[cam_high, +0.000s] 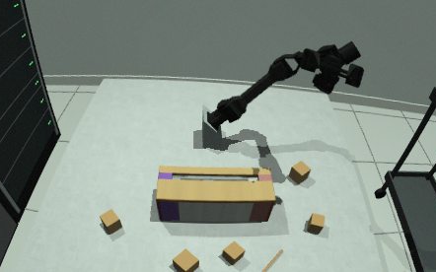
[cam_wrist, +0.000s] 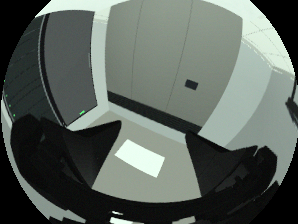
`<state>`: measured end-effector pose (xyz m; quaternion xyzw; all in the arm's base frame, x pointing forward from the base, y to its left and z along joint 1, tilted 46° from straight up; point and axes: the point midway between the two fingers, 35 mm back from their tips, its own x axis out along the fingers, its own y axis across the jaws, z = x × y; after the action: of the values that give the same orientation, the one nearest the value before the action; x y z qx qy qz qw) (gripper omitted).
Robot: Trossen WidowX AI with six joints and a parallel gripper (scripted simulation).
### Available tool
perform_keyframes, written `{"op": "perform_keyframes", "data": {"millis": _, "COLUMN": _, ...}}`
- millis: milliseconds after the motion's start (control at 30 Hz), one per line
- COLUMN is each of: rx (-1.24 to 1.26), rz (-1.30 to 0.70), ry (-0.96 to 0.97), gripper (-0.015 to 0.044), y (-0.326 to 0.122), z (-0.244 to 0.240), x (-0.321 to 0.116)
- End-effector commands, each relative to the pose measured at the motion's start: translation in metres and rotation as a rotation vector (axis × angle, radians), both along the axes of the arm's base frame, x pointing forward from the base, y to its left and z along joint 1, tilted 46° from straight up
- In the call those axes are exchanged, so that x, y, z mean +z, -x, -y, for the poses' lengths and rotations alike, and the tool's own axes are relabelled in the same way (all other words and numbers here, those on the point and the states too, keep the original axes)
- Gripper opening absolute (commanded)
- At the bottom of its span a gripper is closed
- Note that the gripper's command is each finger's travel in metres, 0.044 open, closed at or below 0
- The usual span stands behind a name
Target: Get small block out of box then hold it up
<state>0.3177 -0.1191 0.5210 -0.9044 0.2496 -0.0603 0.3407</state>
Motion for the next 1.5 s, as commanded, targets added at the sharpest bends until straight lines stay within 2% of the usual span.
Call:
{"op": "perform_keyframes", "data": {"millis": 0, "rx": 0.044, "rz": -0.207, "ry": -0.053, "gripper": 0.04, "y": -0.038, "z": 0.013, "x": -0.064}}
{"op": "perform_keyframes", "data": {"millis": 233, "rx": 0.113, "rz": -0.515, "ry": -0.197, "gripper": 0.04, "y": -0.072, "z": 0.033, "x": -0.171}}
{"op": "perform_keyframes", "data": {"millis": 433, "rx": 0.178, "rz": -0.774, "ry": -0.39, "gripper": 0.04, "y": -0.076, "z": 0.044, "x": -0.268}}
{"op": "perform_keyframes", "data": {"millis": 733, "rx": 0.293, "rz": -1.12, "ry": -0.836, "gripper": 0.04, "y": -0.043, "z": 0.036, "x": -0.403}}
{"op": "perform_keyframes", "data": {"millis": 900, "rx": 0.347, "rz": -1.273, "ry": -1.23, "gripper": 0.04, "y": -0.005, "z": 0.017, "x": -0.465}}
{"op": "perform_keyframes", "data": {"millis": 1067, "rx": 0.365, "rz": -1.336, "ry": -1.685, "gripper": 0.04, "y": 0.03, "z": -0.005, "x": -0.503}}
{"op": "perform_keyframes", "data": {"millis": 1133, "rx": 0.361, "rz": -1.336, "ry": -1.803, "gripper": 0.04, "y": 0.037, "z": -0.01, "x": -0.509}}
{"op": "perform_keyframes", "data": {"millis": 1467, "rx": 0.36, "rz": -1.335, "ry": -1.817, "gripper": 0.04, "y": 0.038, "z": -0.011, "x": -0.51}}
